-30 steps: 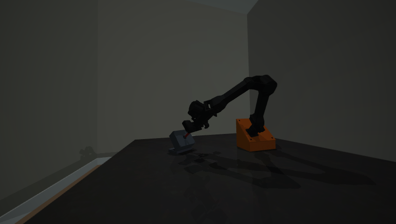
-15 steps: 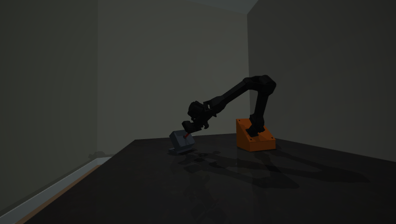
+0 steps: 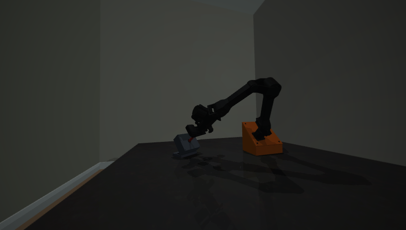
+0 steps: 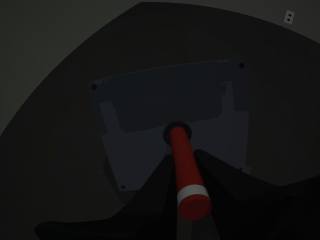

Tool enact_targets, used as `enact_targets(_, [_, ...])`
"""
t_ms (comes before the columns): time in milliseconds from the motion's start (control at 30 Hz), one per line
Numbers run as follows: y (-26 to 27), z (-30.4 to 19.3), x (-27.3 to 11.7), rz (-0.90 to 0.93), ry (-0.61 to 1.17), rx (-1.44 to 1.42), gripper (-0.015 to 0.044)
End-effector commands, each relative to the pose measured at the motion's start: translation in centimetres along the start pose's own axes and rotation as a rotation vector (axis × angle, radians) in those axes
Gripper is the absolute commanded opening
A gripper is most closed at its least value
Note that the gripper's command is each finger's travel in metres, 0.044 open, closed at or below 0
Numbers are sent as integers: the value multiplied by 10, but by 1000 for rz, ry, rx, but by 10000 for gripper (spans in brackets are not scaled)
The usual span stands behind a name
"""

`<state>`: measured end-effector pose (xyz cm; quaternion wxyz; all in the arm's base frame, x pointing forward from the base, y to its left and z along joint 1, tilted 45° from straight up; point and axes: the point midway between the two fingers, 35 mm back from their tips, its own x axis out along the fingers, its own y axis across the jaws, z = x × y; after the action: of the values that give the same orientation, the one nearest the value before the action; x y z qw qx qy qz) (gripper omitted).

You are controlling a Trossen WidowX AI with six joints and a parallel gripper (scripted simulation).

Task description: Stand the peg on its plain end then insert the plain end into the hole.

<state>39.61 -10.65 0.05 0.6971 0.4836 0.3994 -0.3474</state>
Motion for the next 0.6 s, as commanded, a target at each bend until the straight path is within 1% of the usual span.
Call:
enact_targets(0, [1, 1, 3, 3, -1, -2, 0])
enact_targets(567, [1, 1, 14, 3, -1, -2, 0])
